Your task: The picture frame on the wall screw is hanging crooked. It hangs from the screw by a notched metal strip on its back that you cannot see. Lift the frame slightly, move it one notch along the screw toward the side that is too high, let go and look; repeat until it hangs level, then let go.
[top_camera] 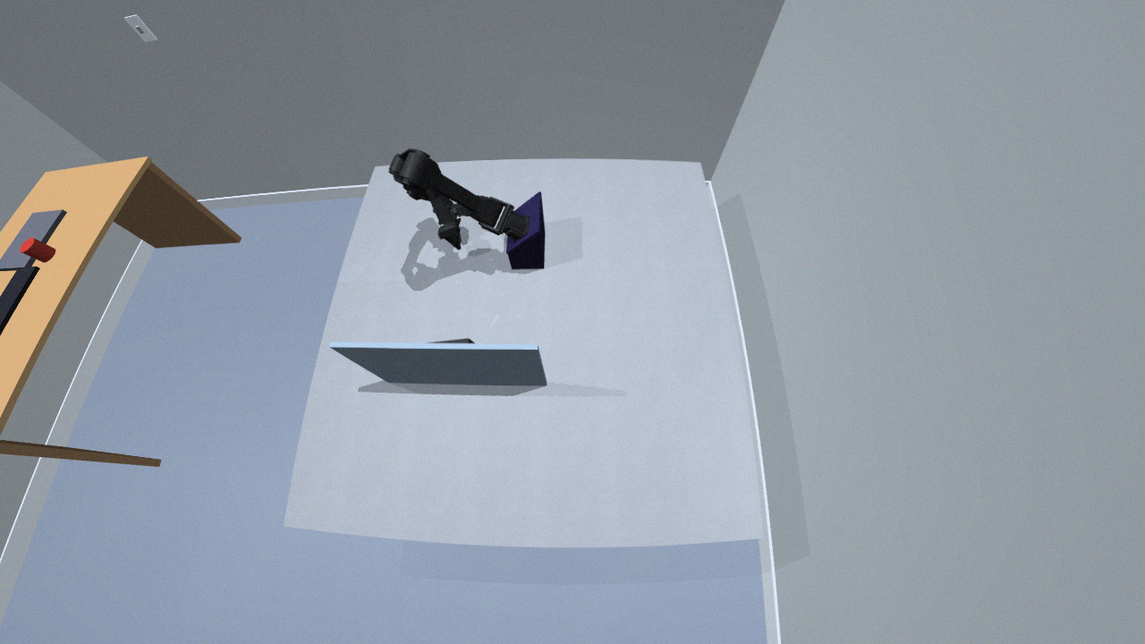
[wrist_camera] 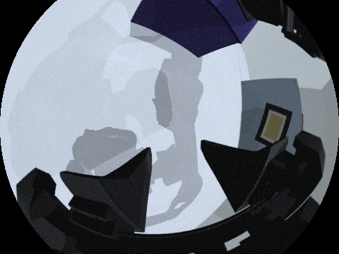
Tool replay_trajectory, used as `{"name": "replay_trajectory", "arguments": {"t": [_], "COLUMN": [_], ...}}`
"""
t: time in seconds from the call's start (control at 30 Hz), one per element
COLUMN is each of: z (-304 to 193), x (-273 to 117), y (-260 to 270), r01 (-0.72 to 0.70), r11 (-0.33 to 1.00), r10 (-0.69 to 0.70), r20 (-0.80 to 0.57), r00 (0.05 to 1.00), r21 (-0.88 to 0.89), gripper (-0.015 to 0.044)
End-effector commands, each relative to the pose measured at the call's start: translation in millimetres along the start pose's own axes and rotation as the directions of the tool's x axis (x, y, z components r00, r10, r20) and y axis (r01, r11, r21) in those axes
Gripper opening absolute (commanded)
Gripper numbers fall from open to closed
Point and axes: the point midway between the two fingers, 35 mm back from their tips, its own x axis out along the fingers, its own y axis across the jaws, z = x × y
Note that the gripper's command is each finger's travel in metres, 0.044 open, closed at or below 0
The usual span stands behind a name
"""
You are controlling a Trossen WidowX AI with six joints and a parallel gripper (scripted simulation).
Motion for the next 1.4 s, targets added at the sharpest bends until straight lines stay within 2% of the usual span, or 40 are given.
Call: {"name": "replay_trajectory", "arguments": {"t": [0.0,0.13,0.27,0.4,0.57,0.63,0.77,1.37], "z": [-31,-48,-55,-50,-30,-19,-4,-3], "x": [11,13,9,-2,-23,-33,-48,-49], "y": [-48,-98,-150,-201,-253,-270,-288,-289], "r01": [-0.031,-0.111,-0.254,-0.443,-0.679,-0.763,-0.861,-0.866], "r11": [0.878,0.595,0.228,-0.115,-0.378,-0.425,-0.43,-0.428], "r10": [-0.024,-0.108,-0.248,-0.424,-0.64,-0.719,-0.814,-0.819], "r20": [-0.108,-0.216,-0.308,-0.359,-0.352,-0.331,-0.297,-0.294], "r00": [0.994,0.97,0.918,0.831,0.683,0.611,0.5,0.493], "r21": [-0.477,-0.796,-0.94,-0.889,-0.629,-0.487,-0.272,-0.259], "gripper": [0.026,0.026,0.026,0.026,0.026,0.026,0.026,0.026]}}
